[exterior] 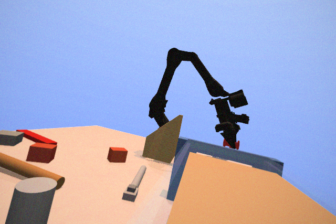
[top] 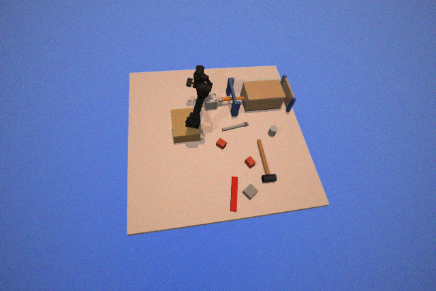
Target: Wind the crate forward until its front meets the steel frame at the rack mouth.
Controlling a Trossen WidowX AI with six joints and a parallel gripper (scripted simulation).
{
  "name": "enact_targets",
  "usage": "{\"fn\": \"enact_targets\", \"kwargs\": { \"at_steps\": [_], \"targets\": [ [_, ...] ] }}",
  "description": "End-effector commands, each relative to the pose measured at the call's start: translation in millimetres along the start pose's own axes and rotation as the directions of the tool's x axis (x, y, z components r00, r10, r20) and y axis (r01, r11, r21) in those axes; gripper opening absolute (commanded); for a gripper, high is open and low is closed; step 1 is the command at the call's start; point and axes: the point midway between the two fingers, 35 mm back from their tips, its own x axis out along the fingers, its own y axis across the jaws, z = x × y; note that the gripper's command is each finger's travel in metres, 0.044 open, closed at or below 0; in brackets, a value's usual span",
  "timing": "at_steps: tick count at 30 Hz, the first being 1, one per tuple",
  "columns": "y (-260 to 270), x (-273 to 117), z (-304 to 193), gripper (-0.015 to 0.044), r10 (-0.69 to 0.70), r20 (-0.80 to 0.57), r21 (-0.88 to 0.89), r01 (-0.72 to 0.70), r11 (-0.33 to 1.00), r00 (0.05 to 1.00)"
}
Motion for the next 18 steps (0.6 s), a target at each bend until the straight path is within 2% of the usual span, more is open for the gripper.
{"fn": "enact_targets", "kwargs": {
  "at_steps": [1,18],
  "targets": [
    [1.9,-2.7,-15.0,0.0,0.007,-0.03,-0.003,-0.007,1.0,1.0],
    [1.5,-10.3,-30.7,0.0,0.007,-0.031,-0.004,-0.007,1.0,0.999]
  ]
}}
